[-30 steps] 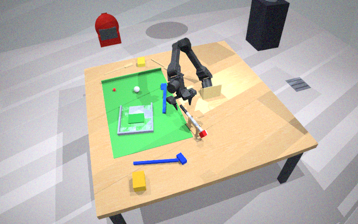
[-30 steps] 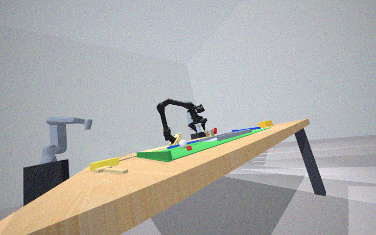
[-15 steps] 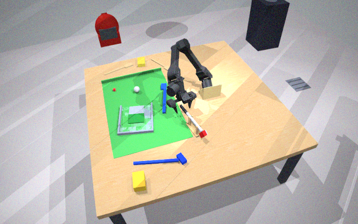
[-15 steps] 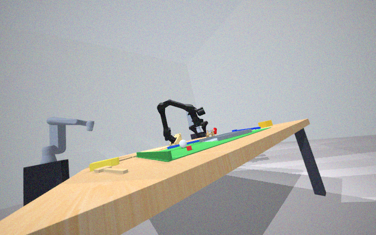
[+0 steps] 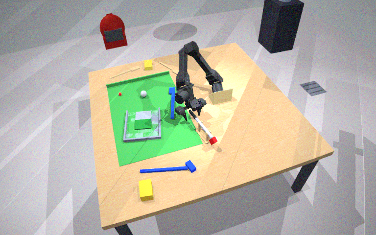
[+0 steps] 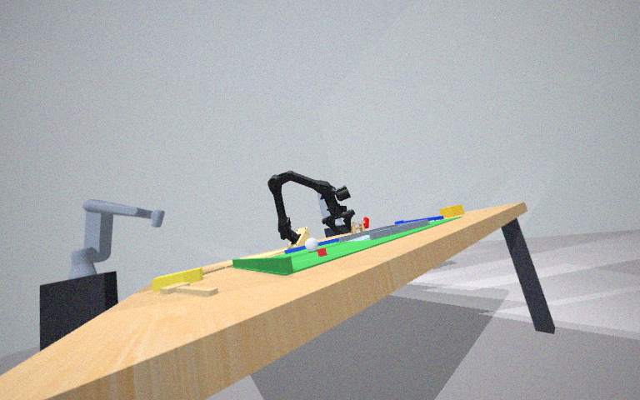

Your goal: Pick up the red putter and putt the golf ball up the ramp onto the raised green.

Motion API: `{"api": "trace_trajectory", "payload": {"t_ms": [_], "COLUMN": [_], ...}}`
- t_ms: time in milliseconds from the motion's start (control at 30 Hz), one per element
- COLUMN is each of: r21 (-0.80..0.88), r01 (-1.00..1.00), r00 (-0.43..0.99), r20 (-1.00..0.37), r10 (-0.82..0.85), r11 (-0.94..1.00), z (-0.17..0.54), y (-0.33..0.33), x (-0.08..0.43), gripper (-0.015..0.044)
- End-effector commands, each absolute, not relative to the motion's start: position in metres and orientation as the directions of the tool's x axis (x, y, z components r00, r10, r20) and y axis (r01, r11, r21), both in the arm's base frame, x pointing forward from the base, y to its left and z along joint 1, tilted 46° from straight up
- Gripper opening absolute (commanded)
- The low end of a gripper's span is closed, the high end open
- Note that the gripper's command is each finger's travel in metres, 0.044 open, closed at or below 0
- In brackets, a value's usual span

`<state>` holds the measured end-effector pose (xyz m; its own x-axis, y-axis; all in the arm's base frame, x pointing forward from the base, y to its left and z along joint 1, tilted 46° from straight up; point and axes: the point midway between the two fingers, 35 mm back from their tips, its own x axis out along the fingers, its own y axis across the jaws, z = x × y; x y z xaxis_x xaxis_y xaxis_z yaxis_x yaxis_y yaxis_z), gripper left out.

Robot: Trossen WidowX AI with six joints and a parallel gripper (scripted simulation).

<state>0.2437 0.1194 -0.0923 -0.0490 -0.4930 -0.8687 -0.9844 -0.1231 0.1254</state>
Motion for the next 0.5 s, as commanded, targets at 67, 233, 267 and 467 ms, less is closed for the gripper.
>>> {"api": "trace_trajectory", "payload": {"t_ms": [67,233,267,467], "r21": [0.124,0.124,0.124,0.124], "r01": [-0.985,-0.985,-0.985,-0.985], "r00": [-0.048,-0.048,-0.048,-0.048], "r20": [-0.869,-0.869,-0.869,-0.869], "r10": [-0.492,-0.492,-0.492,-0.492], "r11": [-0.123,-0.123,-0.123,-0.123], "z": [-0.0919,-0.0919,-0.0919,-0.0919], "y": [0.1199,0.1199,0.1199,0.1199], "x": [0.2440,0.2440,0.2440,0.2440], "gripper": [0.0282,0.0151,0.0125,0.0026]}}
